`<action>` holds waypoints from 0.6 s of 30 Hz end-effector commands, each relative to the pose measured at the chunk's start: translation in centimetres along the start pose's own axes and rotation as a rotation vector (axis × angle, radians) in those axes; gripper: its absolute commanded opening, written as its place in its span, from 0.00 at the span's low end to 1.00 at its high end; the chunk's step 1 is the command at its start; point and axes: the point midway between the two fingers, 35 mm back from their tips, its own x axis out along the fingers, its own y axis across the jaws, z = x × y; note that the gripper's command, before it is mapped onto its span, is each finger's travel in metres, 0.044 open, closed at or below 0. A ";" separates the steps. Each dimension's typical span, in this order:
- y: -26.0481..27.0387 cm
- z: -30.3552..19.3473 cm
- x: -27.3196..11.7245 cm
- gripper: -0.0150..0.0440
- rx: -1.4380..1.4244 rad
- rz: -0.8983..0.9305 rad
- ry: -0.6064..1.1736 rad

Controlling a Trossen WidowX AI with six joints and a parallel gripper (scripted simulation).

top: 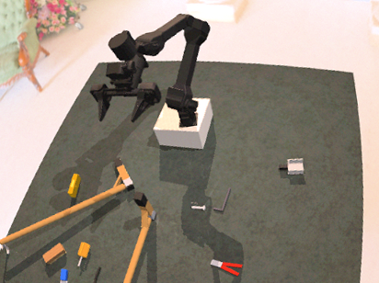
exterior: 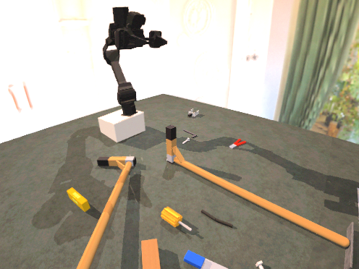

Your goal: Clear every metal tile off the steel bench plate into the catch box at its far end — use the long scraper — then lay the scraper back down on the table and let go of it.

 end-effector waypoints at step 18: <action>-0.6 -4.3 3.6 1.00 -0.005 -0.004 0.143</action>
